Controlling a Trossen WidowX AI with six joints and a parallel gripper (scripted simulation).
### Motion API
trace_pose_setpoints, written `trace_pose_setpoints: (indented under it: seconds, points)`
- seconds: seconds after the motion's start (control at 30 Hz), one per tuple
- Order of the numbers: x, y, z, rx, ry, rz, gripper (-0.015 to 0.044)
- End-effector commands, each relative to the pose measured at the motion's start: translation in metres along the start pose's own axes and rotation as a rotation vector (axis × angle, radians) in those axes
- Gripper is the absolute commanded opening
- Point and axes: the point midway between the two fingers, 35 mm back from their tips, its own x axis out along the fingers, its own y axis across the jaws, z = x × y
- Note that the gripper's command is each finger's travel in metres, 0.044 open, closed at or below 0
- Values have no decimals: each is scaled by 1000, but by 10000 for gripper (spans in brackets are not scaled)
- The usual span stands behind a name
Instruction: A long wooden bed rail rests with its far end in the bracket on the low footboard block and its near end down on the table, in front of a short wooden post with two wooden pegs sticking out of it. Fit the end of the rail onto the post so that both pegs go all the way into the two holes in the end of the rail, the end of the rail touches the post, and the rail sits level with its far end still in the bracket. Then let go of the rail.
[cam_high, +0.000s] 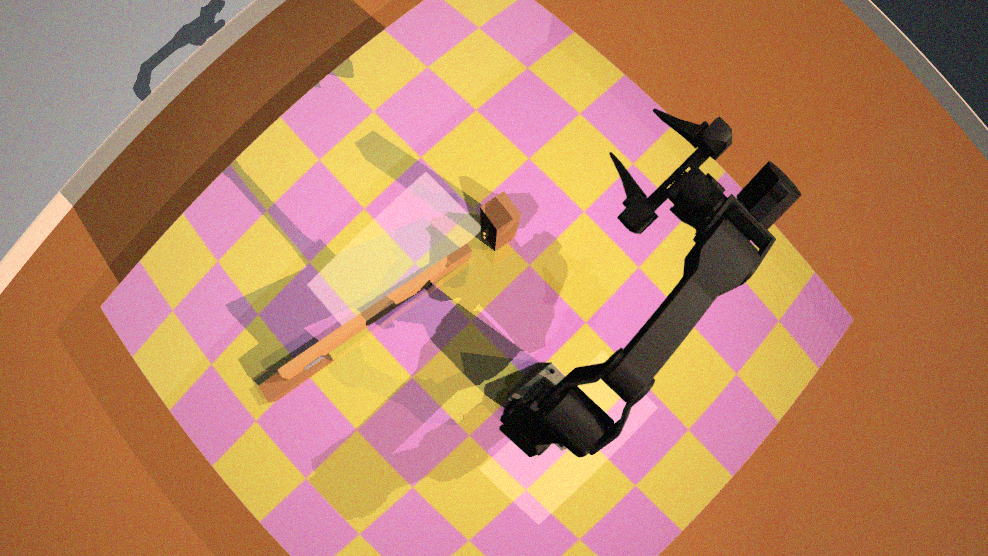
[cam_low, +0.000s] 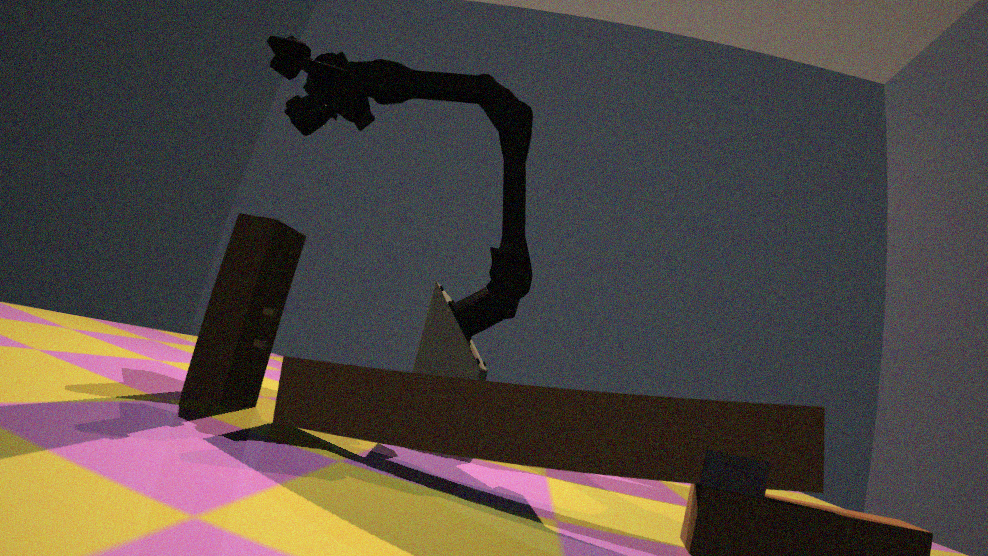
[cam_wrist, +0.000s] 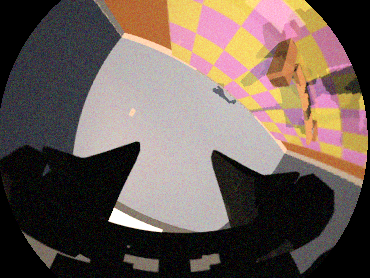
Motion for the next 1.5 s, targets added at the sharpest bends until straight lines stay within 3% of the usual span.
trace_pose_setpoints:
  seconds: [0.0, 0.27, 0.77, 1.13, 1.47]
  points:
    - [2, -1, 0, -16, -4, -4, 426]
    - [87, -62, 11, -722, -125, -241, 440]
    - [156, -148, 36, -1507, -64, -616, 440]
    - [186, -214, 58, -2022, 147, -914, 440]
    - [200, -276, 82, -2444, 505, -1187, 440]
